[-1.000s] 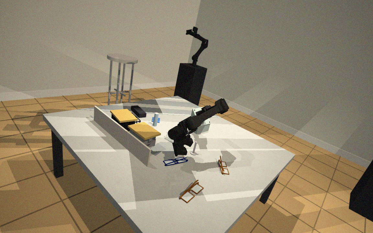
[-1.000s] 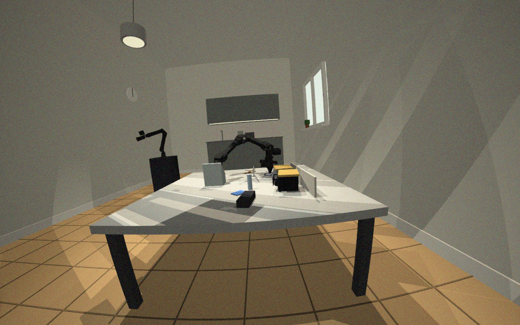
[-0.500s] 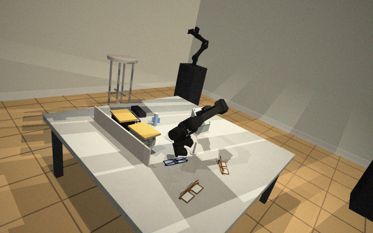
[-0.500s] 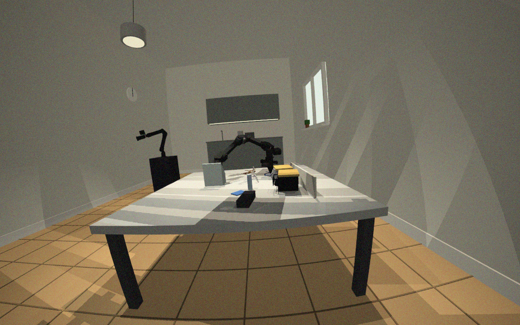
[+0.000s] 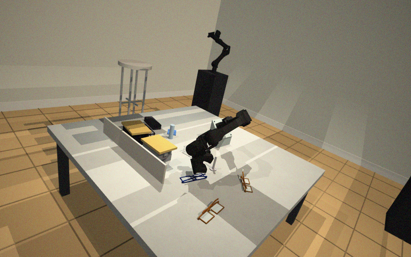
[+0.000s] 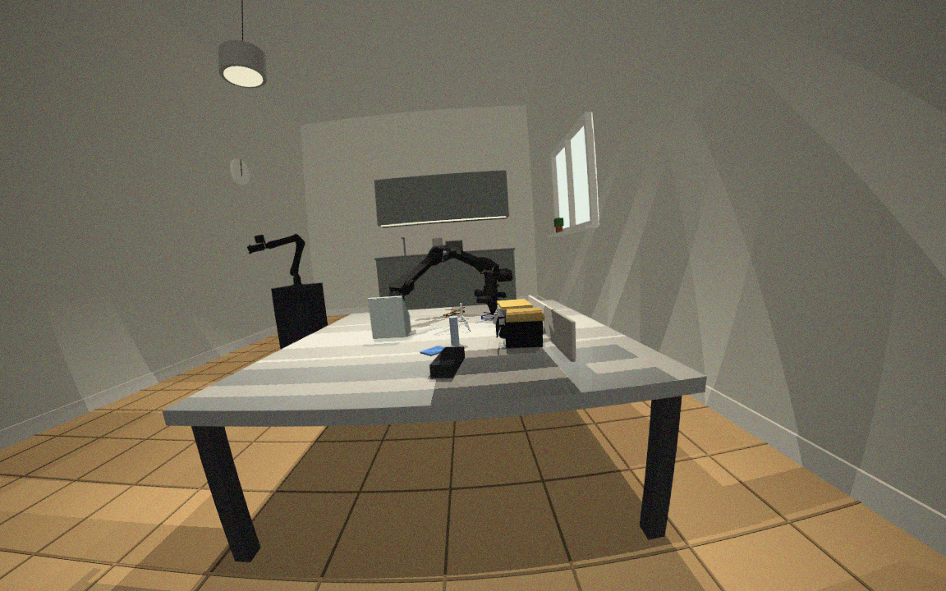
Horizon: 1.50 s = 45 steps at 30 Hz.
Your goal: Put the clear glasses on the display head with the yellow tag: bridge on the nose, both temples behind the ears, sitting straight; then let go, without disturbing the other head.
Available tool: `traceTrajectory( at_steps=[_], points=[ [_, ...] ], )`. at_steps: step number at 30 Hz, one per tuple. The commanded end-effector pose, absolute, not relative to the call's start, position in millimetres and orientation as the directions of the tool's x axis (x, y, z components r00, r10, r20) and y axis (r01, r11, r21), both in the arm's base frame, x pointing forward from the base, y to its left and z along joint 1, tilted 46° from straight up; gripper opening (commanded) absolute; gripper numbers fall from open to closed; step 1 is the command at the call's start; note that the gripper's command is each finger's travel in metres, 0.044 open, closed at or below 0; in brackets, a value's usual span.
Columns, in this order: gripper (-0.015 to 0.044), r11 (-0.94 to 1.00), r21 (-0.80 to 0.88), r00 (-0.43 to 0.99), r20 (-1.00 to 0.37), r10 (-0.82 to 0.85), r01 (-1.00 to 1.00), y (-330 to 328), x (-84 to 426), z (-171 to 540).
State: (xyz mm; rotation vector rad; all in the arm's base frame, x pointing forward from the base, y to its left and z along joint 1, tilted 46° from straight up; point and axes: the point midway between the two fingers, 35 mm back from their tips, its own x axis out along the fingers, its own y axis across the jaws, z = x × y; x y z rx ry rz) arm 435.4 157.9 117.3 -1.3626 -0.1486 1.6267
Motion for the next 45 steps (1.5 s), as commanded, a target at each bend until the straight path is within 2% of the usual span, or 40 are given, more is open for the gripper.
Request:
traceTrajectory(
  at_steps=[1,11,19,23,31,43,45],
  points=[
    [0.0,-0.52,-0.624,0.103,-0.692,0.715,-0.583,158.4,437.7,119.7],
    [0.0,-0.52,-0.624,0.104,-0.691,0.715,-0.583,161.1,440.2,123.0],
    [0.0,-0.523,-0.62,0.101,-0.696,0.711,-0.585,95.3,407.3,132.1],
    [0.0,-0.523,-0.62,0.101,-0.695,0.711,-0.585,92.8,405.7,132.5],
    [0.02,-0.516,-0.617,0.116,-0.701,0.704,-0.595,91.5,412.1,131.4],
    [0.02,-0.516,-0.617,0.116,-0.701,0.704,-0.595,91.5,412.1,131.4],
    [0.02,-0.48,-0.588,0.116,-0.702,0.703,-0.651,88.8,411.0,128.8]
  ],
)
